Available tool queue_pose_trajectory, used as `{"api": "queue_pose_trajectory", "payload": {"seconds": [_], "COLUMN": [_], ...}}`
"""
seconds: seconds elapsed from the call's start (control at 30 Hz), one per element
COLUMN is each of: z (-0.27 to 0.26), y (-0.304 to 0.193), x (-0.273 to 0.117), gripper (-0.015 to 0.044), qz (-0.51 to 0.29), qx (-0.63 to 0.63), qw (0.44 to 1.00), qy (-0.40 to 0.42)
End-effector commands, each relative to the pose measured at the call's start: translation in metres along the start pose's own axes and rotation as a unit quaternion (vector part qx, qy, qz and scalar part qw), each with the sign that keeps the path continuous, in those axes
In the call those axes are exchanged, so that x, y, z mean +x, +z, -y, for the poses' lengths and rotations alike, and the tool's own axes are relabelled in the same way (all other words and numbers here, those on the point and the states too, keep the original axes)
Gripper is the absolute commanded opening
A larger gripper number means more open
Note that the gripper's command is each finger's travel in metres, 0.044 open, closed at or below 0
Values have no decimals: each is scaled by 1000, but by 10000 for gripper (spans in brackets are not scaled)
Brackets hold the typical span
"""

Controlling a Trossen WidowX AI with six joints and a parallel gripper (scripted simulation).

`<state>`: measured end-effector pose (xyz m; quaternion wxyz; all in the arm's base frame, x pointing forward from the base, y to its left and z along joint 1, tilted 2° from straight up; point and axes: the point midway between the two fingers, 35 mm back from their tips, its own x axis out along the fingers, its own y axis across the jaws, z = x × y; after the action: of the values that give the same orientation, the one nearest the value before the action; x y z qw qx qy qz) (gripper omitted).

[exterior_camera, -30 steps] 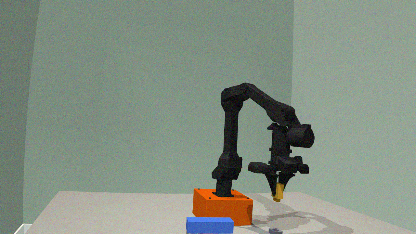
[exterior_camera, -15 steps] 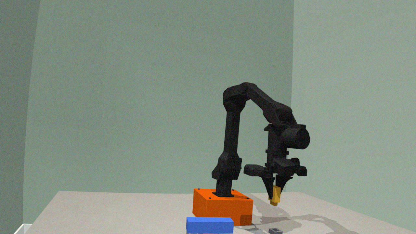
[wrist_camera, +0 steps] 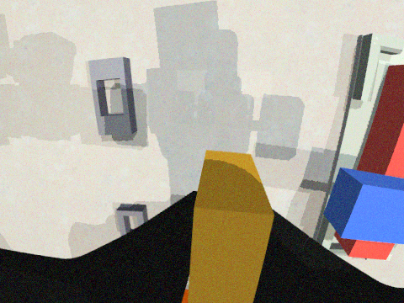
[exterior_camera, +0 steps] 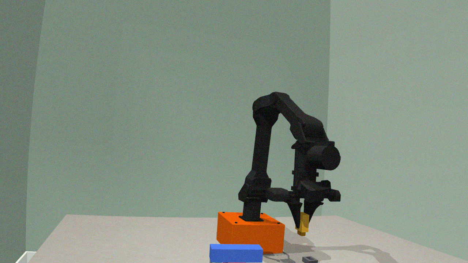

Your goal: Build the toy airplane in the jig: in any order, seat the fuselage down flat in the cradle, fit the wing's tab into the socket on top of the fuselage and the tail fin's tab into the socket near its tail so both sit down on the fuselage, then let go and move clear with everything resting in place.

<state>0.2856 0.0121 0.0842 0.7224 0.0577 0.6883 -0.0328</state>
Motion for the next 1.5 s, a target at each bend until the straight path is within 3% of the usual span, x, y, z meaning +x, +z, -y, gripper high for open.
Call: {"api": "queue_pose_trajectory", "payload": {"seconds": [0.0, 1.47], "z": [9, 133], "y": [6, 49], "x": [2, 26], "gripper": [0, 0], "qz": [2, -2], "qx": [5, 38], "qw": [1000, 999], "qy": [-5, -12]}}
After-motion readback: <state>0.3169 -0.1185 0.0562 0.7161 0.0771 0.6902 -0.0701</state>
